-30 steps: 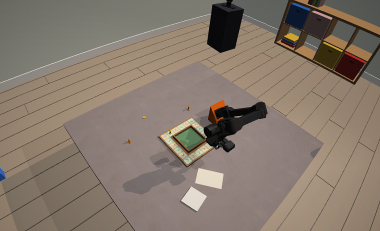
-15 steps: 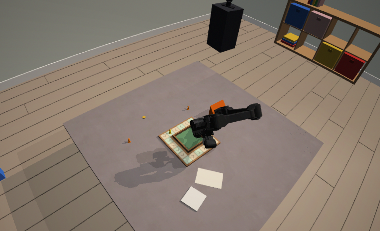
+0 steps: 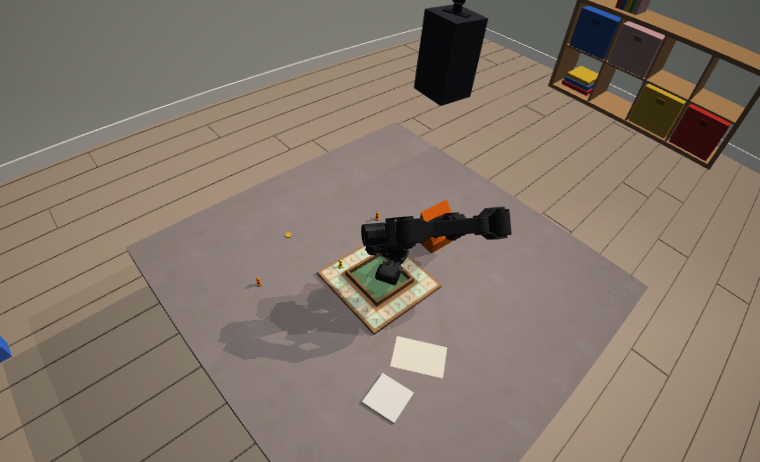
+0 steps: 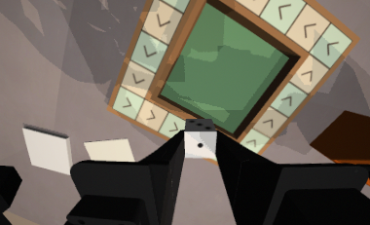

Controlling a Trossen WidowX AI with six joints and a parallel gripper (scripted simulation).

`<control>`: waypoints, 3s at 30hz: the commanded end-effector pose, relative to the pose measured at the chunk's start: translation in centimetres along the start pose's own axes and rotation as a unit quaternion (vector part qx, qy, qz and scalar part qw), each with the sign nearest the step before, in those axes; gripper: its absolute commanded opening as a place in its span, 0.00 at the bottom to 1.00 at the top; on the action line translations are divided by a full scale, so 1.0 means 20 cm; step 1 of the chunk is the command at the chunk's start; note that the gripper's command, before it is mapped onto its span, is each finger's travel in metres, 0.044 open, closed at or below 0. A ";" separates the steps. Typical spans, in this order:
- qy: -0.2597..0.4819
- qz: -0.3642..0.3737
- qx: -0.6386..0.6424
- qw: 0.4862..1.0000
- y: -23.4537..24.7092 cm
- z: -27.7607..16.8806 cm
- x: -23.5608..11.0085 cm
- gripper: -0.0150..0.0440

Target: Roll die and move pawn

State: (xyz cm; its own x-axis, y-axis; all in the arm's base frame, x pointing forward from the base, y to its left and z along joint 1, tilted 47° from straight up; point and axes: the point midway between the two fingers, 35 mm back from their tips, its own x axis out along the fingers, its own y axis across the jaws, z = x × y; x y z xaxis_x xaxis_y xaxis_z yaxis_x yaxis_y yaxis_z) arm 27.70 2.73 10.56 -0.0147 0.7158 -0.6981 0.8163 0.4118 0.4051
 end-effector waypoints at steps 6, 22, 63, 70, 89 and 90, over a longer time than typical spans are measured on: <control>0.006 -0.002 0.165 0.986 -0.13 0.17 0.05 0.25; -0.022 -0.029 0.239 0.970 -0.21 0.23 0.09 0.25; -0.391 -0.099 0.218 0.888 -0.14 0.13 -0.01 0.25; -0.391 -0.099 0.218 0.888 -0.14 0.13 -0.01 0.25; -0.388 -0.101 0.217 0.890 -0.15 0.13 -0.01 0.57; -0.388 -0.101 0.217 0.890 -0.15 0.13 -0.01 0.61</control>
State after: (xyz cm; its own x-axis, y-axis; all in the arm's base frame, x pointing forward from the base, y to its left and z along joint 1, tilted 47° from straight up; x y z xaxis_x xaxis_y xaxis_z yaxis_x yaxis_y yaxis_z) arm 26.86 -0.04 7.91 0.0805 -0.0219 -0.9965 0.9908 0.1107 0.0776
